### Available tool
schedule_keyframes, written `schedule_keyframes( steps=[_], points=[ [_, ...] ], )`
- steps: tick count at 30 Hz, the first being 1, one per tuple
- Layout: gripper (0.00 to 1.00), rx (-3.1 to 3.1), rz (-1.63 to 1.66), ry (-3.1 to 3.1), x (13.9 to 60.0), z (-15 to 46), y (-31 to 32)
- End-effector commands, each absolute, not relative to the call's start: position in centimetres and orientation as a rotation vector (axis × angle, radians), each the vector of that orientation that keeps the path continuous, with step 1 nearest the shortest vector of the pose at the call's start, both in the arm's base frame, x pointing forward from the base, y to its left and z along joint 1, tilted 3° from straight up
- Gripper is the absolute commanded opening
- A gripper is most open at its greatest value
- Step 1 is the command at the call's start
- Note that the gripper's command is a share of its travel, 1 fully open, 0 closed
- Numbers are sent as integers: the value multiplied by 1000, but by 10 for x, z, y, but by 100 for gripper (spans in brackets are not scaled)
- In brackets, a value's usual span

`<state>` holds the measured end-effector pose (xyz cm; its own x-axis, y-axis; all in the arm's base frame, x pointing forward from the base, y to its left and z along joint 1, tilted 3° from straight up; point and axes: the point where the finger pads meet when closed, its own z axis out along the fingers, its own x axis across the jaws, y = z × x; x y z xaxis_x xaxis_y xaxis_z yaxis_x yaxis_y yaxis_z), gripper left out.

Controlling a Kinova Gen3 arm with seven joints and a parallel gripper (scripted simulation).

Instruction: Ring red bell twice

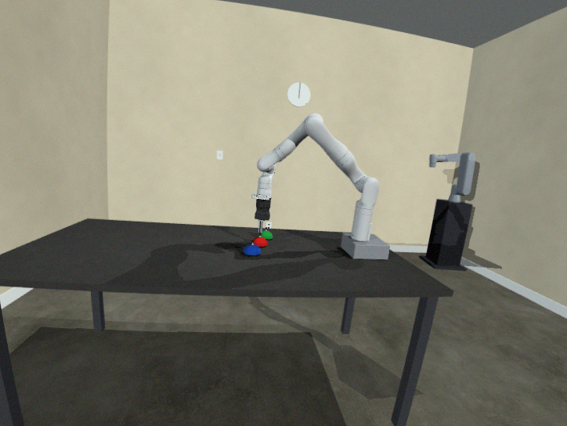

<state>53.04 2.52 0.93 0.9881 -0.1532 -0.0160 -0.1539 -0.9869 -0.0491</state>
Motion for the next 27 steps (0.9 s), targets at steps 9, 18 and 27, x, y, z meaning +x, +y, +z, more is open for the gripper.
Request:
schedule_keyframes(
  steps=[9, 18, 27],
  points=[
    [17, -3082, 16, 238, 531, 2, 26],
    [17, -3082, 16, 238, 531, 1, 26],
    [17, -3082, 16, 238, 531, 1, 26]
  ],
)
